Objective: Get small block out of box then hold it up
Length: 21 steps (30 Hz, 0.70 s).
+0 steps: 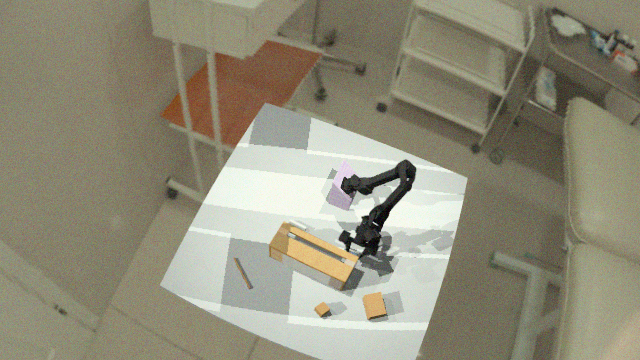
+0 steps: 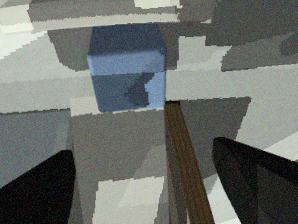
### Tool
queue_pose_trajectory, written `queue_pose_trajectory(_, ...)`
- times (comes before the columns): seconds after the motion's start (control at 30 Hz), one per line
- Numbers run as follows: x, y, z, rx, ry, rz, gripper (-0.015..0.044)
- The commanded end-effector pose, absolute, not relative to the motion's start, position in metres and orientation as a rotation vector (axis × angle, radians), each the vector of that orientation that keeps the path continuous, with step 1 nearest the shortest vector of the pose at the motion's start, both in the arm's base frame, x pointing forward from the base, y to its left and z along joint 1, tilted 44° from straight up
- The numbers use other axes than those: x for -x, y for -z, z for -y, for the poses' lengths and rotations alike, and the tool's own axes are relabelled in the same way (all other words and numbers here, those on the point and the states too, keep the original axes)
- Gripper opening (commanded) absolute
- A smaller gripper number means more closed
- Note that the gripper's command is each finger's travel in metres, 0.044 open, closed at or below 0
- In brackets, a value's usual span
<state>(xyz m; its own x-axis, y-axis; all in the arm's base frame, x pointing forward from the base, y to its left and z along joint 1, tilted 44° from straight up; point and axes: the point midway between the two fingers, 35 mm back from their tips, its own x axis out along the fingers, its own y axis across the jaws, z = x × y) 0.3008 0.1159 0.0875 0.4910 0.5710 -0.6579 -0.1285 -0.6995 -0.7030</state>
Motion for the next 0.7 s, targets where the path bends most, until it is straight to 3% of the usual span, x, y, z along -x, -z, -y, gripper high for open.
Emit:
queue_pose_trajectory(0.0,-0.302,-0.079,-0.12,2.015,-1.254,0.351,0.0285)
queue_pose_trajectory(0.67,-0.306,-0.055,-0.142,2.013,-1.253,0.352,0.0285)
